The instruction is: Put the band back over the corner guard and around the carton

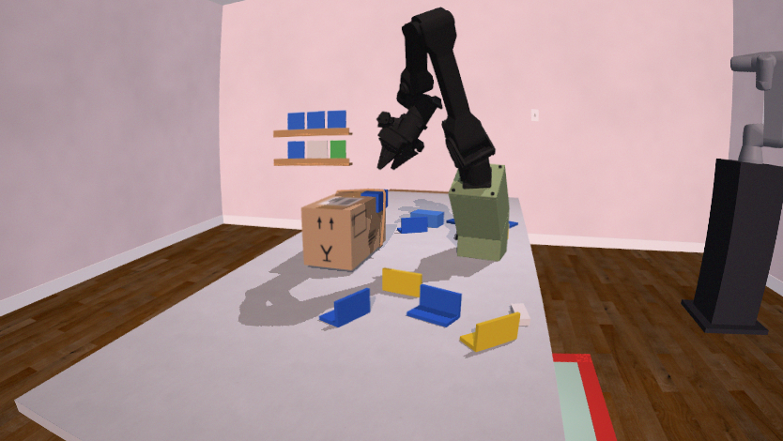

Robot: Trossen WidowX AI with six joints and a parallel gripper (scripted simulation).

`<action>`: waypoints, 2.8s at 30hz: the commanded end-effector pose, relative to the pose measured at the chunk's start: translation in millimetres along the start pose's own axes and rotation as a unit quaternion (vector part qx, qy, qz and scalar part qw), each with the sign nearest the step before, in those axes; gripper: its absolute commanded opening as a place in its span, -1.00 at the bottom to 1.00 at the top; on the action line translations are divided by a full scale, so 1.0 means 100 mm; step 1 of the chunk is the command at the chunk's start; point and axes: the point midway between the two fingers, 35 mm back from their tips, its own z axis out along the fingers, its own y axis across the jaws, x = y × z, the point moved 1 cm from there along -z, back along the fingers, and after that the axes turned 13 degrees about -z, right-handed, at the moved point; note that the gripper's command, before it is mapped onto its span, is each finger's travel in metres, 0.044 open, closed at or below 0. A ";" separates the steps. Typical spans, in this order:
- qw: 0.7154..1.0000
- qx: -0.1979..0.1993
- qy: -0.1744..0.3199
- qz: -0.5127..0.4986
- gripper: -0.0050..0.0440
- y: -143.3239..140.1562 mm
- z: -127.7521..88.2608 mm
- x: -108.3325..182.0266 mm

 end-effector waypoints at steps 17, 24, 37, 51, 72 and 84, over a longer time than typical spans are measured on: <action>0.995 0.014 -0.078 -0.058 1.00 0.21 0.22 0.53; 0.994 0.019 -0.082 -0.067 1.00 0.20 0.31 0.57; 0.991 0.031 -0.092 -0.088 1.00 0.16 0.34 0.55; 0.991 0.031 -0.092 -0.088 1.00 0.16 0.34 0.55; 0.987 0.051 -0.099 -0.118 1.00 -0.01 0.09 0.31; 0.990 0.038 -0.091 -0.097 1.00 0.04 -0.16 0.20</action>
